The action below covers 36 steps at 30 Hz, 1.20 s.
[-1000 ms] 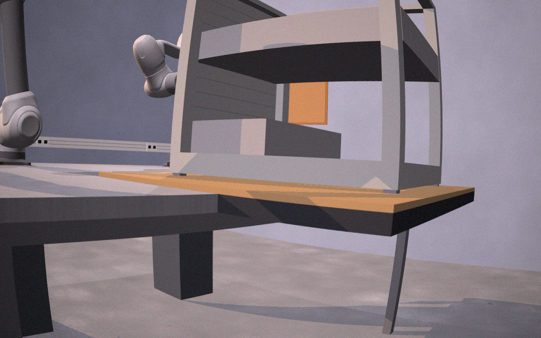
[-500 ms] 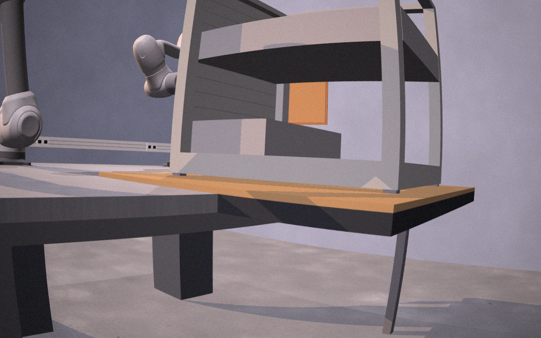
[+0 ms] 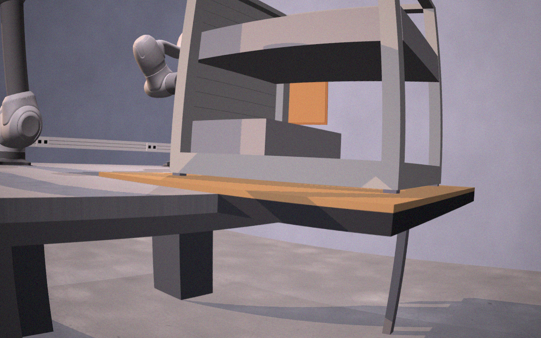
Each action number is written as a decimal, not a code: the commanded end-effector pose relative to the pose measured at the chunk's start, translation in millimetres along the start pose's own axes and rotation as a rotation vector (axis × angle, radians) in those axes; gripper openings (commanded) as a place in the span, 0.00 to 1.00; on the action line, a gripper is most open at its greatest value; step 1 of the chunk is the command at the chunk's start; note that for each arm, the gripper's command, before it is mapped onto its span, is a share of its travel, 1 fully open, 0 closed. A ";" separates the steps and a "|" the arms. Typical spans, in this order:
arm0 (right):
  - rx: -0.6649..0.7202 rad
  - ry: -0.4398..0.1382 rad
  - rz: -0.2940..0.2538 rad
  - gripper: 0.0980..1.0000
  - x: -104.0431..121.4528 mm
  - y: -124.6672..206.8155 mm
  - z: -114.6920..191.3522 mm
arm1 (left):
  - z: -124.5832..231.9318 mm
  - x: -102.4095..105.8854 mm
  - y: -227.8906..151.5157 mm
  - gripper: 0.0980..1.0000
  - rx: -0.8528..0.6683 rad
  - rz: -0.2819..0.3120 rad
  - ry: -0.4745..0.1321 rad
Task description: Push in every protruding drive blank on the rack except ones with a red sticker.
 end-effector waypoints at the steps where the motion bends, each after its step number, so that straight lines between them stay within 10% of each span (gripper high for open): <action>1: 0.000 0.001 0.000 1.00 -0.5 -0.1 0.1 | -0.2 0.0 -1.3 1.00 -0.001 -0.001 0.000; 36: 0.000 0.001 0.000 1.00 -0.5 -0.1 0.1 | 7.1 0.0 -12.2 1.00 -0.001 -0.001 0.000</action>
Point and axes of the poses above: on each arm, the point where the finger pads meet when closed, its own x axis out along the fingers, its own y axis across the jaws, z = x × y, the point moved 10 cm from there along -x, back along the fingers, and after that the axes turned 8 degrees about -x, right-handed, at the moved point
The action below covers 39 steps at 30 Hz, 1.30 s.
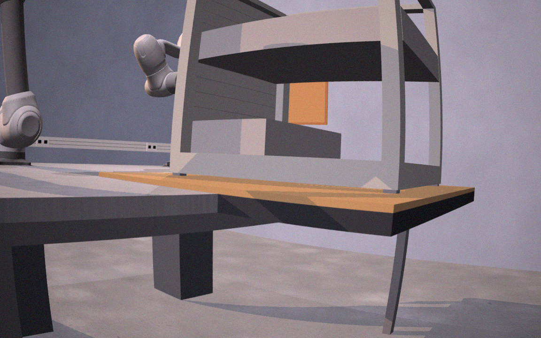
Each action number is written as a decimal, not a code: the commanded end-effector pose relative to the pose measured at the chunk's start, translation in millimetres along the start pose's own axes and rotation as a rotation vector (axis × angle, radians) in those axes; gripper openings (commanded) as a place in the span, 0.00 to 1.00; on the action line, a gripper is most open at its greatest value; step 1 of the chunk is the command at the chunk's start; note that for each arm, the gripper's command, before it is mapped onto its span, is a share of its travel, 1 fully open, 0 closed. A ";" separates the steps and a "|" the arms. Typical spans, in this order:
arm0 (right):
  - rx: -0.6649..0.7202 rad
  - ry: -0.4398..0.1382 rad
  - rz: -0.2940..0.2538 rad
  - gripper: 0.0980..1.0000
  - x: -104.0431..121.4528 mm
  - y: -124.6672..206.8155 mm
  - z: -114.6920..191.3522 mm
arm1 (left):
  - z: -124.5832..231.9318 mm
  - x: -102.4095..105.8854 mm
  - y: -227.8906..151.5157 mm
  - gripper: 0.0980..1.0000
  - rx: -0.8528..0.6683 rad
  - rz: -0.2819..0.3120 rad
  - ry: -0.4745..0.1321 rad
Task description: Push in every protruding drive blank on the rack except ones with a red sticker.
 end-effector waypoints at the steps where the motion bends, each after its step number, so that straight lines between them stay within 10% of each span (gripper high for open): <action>1: 0.000 0.001 0.000 1.00 -0.5 -0.1 0.1 | 8.0 0.0 -13.6 1.00 -0.001 -0.001 0.000; 39: 0.000 0.001 0.000 1.00 -0.5 -0.1 0.1 | 18.6 0.0 -29.4 1.00 -0.001 -0.001 0.000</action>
Point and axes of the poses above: on each arm, the point where the finger pads meet when closed, its own x axis out along the fingers, its own y axis across the jaws, z = x × y, the point moved 10 cm from there along -x, back along the fingers, and after that the axes turned 8 degrees about -x, right-handed, at the moved point
